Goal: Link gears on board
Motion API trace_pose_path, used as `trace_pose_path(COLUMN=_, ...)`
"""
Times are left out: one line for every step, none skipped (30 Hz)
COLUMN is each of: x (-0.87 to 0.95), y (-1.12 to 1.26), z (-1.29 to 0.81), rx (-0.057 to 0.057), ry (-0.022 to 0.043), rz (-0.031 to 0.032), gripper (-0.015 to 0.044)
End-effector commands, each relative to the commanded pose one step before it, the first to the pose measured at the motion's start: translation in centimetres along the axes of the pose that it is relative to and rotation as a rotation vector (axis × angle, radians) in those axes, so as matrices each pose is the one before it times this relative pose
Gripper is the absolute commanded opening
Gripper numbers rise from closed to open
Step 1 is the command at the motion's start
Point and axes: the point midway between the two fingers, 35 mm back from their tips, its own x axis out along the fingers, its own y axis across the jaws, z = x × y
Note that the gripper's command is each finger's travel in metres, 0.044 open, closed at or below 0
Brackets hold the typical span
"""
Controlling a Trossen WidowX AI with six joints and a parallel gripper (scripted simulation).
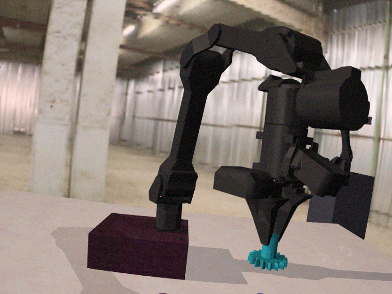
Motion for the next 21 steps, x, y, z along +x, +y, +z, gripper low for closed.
trace_pose_path(x=0.168, y=-0.913, z=-0.469, rx=-0.0015, ry=-0.00654, rz=-0.00441, gripper=0.0000)
trace_pose_path(x=0.093, y=-0.229, z=-0.133, rx=0.0001, ry=-0.00003, rz=-0.00024, gripper=0.0000)
trace_pose_path(x=0.093, y=-0.227, z=-0.135, rx=0.0001, ry=-0.00003, rz=-0.00024, gripper=0.0000)
trace_pose_path(x=0.093, y=-0.226, z=-0.137, rx=0.0001, ry=-0.00002, rz=-0.00024, gripper=0.0000)
trace_pose_path(x=0.094, y=-0.224, z=-0.139, rx=0.0001, ry=-0.00002, rz=-0.00024, gripper=0.0000)
trace_pose_path(x=0.094, y=-0.222, z=-0.141, rx=0.0001, ry=-0.00001, rz=-0.00024, gripper=0.0000)
trace_pose_path(x=0.094, y=-0.220, z=-0.143, rx=0.0001, ry=0.00000, rz=-0.00024, gripper=0.0000)
trace_pose_path(x=0.094, y=-0.219, z=-0.145, rx=0.0001, ry=0.00000, rz=-0.00024, gripper=0.0000)
trace_pose_path(x=0.095, y=-0.217, z=-0.147, rx=0.0001, ry=0.00001, rz=-0.00024, gripper=0.0000)
trace_pose_path(x=0.095, y=-0.215, z=-0.149, rx=0.0001, ry=0.00001, rz=-0.00023, gripper=0.0000)
trace_pose_path(x=0.097, y=-0.216, z=-0.153, rx=0.0000, ry=0.00007, rz=-0.00018, gripper=0.0000)
trace_pose_path(x=0.097, y=-0.214, z=-0.155, rx=0.0000, ry=0.00007, rz=-0.00018, gripper=0.0000)
trace_pose_path(x=0.097, y=-0.212, z=-0.157, rx=0.0000, ry=0.00008, rz=-0.00018, gripper=0.0000)
trace_pose_path(x=0.097, y=-0.210, z=-0.159, rx=0.0000, ry=0.00008, rz=-0.00018, gripper=0.0000)
trace_pose_path(x=0.097, y=-0.208, z=-0.161, rx=0.0000, ry=0.00009, rz=-0.00018, gripper=0.0000)
trace_pose_path(x=0.098, y=-0.206, z=-0.163, rx=0.0000, ry=0.00009, rz=-0.00018, gripper=0.0000)
trace_pose_path(x=0.098, y=-0.204, z=-0.165, rx=0.0000, ry=0.00010, rz=-0.00017, gripper=0.0000)
trace_pose_path(x=0.098, y=-0.202, z=-0.166, rx=0.0000, ry=0.00010, rz=-0.00017, gripper=0.0000)
trace_pose_path(x=0.098, y=-0.200, z=-0.168, rx=0.0000, ry=0.00011, rz=-0.00017, gripper=0.0000)
trace_pose_path(x=0.098, y=-0.198, z=-0.170, rx=0.0000, ry=0.00011, rz=-0.00017, gripper=0.0000)
trace_pose_path(x=0.099, y=-0.195, z=-0.172, rx=0.0000, ry=0.00012, rz=-0.00017, gripper=0.0000)
